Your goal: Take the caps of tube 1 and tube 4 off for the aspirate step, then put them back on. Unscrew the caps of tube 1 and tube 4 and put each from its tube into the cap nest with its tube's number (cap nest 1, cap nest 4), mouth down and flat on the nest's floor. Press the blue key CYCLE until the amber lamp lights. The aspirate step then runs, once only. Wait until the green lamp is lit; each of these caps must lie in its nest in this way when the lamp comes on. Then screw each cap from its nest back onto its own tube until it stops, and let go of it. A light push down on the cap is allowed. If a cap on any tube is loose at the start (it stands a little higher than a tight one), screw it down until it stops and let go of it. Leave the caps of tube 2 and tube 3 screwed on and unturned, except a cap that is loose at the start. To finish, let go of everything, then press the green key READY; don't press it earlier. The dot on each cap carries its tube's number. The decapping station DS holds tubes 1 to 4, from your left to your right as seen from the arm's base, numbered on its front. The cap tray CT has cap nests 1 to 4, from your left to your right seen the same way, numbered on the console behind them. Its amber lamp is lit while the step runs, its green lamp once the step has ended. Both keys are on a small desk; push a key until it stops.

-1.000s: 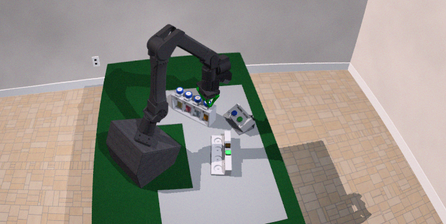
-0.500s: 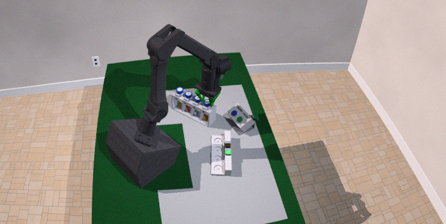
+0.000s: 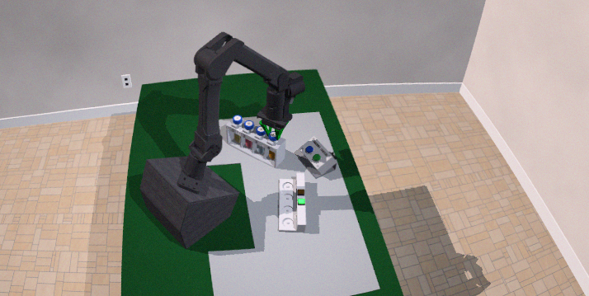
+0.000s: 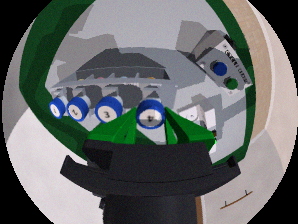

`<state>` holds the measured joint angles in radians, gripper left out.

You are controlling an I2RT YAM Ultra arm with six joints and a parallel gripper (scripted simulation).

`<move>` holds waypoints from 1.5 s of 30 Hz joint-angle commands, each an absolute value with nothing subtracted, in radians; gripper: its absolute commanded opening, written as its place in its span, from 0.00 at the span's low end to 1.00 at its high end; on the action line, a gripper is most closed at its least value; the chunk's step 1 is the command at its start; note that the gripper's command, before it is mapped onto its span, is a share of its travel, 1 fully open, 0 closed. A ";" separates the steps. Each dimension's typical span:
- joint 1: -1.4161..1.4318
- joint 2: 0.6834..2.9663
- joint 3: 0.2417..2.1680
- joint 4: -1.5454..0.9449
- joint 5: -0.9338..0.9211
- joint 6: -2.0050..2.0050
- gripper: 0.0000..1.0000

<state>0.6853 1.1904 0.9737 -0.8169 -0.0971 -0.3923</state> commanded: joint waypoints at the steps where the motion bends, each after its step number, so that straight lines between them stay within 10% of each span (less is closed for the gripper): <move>1: 0.684 1.182 0.978 -0.819 -0.098 -0.393 0.00; 36: 0.684 1.184 0.975 -0.814 -0.097 0.392 0.00; 37: 0.684 1.184 0.975 -0.814 -0.097 0.392 0.49; 45: 0.684 1.184 0.976 -0.814 -0.097 0.392 0.49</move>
